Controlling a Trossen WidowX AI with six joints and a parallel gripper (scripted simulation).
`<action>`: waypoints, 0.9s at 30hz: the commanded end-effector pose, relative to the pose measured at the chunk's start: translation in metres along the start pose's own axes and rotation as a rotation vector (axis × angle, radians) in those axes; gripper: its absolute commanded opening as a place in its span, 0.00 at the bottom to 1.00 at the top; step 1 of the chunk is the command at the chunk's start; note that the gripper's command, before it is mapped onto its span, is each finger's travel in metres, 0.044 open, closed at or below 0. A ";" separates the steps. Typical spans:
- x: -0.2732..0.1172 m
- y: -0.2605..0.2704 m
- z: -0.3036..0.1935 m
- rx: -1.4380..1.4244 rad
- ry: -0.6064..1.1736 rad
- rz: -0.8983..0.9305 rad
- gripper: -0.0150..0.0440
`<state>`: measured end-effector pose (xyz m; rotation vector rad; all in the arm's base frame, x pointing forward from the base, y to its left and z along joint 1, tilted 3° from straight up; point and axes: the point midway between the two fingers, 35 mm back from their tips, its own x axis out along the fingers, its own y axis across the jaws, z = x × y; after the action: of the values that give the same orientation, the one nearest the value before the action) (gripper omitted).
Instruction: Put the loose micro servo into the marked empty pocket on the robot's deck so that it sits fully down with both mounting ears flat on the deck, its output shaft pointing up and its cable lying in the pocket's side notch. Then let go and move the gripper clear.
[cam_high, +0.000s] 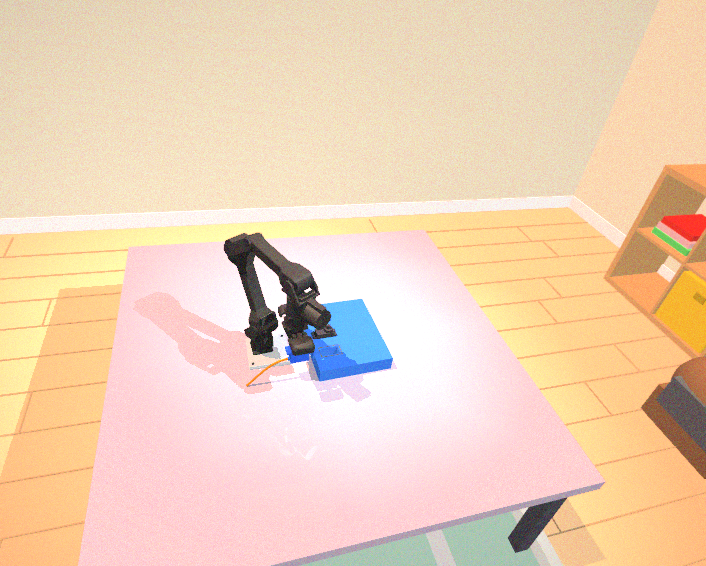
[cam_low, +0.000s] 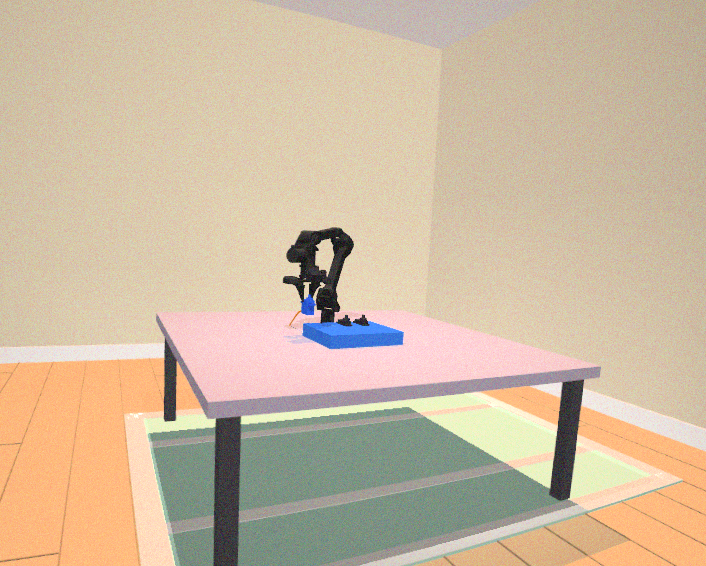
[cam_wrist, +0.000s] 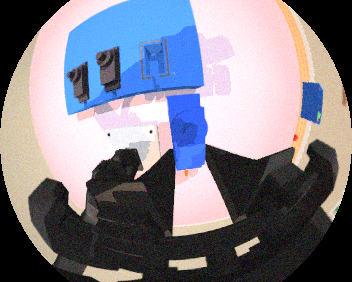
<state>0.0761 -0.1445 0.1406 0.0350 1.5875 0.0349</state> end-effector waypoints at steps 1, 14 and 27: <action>-0.003 0.001 -0.001 0.003 -0.002 -0.011 0.25; -0.003 -0.006 0.041 0.003 -0.005 -0.012 0.25; -0.004 -0.001 0.057 0.003 -0.007 -0.011 0.25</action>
<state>0.1301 -0.1498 0.1407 0.0314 1.5922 0.0296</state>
